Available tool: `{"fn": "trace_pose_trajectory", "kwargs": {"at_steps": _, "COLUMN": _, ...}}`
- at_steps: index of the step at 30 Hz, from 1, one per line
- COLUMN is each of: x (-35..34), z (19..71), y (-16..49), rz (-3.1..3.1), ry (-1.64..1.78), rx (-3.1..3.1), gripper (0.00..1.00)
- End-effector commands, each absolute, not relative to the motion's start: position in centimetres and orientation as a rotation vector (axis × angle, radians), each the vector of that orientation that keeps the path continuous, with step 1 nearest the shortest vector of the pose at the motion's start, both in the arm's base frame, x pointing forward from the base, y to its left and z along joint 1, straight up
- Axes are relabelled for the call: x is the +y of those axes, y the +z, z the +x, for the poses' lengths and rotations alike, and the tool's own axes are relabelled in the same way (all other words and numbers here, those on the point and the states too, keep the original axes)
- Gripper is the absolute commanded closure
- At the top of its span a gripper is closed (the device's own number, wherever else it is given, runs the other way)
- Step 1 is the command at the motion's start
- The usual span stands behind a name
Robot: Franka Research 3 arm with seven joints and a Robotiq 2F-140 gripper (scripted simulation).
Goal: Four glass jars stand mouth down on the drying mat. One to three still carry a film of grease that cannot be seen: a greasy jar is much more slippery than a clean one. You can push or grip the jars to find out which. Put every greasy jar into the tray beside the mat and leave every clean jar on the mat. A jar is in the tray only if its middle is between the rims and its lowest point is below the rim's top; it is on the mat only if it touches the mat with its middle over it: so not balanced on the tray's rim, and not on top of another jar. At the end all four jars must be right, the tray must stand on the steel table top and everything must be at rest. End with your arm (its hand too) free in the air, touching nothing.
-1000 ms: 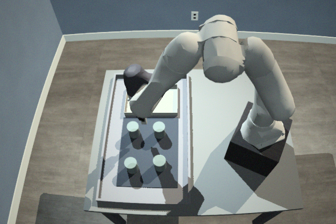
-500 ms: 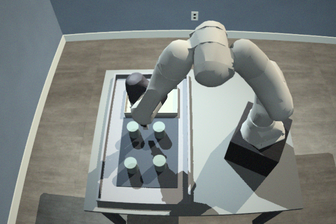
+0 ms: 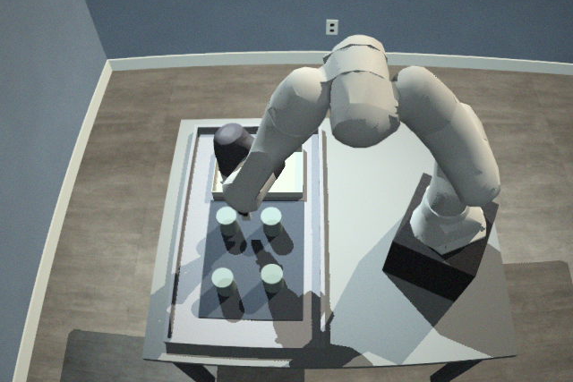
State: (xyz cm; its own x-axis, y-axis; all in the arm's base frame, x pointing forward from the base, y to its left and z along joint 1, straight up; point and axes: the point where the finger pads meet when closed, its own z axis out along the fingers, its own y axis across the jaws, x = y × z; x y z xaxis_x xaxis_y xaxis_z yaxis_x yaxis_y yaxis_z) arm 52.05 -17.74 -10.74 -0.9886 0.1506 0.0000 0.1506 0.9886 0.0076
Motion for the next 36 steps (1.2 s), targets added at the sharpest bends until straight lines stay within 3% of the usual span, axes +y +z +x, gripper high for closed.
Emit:
{"fn": "trace_pose_trajectory", "kwargs": {"at_steps": 1, "x": -17.78, "z": 52.24, "y": -10.74, "rz": 0.225, "ry": 0.010, "rx": 3.130, "gripper": 1.00}}
{"fn": "trace_pose_trajectory", "kwargs": {"at_steps": 36, "x": -17.84, "z": 52.65, "y": -10.74, "rz": 0.225, "ry": 0.010, "rx": 3.130, "gripper": 1.00}}
